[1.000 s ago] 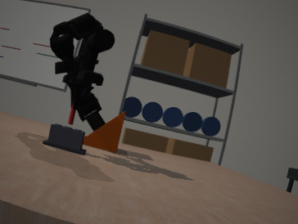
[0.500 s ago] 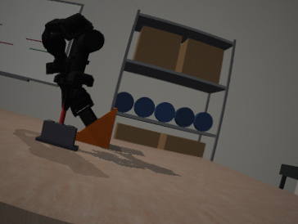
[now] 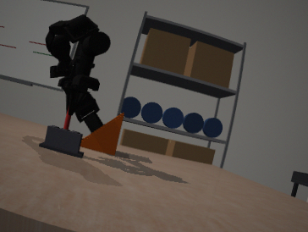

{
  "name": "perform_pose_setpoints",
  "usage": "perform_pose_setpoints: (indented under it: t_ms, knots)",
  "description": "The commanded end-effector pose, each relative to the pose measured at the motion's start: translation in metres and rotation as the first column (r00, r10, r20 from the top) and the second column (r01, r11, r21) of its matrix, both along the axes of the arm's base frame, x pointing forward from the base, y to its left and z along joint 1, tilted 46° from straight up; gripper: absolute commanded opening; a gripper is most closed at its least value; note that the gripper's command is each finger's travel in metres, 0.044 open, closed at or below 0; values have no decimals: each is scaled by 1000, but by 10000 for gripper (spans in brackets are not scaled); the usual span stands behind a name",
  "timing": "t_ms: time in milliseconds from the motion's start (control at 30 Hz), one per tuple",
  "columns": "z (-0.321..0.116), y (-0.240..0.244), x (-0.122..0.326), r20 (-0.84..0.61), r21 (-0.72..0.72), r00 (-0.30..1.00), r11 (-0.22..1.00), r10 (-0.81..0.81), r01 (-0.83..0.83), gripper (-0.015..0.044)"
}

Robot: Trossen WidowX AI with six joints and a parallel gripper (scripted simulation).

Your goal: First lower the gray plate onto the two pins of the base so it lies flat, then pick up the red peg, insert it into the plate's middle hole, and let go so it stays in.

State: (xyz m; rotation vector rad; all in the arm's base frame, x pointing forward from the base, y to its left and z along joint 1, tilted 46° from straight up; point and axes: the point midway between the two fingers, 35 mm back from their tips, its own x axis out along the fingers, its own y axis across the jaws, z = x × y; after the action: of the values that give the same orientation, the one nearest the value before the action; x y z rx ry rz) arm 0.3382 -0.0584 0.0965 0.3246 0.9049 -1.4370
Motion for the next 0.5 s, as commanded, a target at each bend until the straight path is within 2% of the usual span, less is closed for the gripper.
perform_pose_setpoints:
  t_ms: [0, 467]
  knots:
    - [0, -2, 0, -1, 0, 1000, 1000, 0, 0, 0]
    - [-1, -2, 0, 2, 1, 1000, 1000, -4, 4, 0]
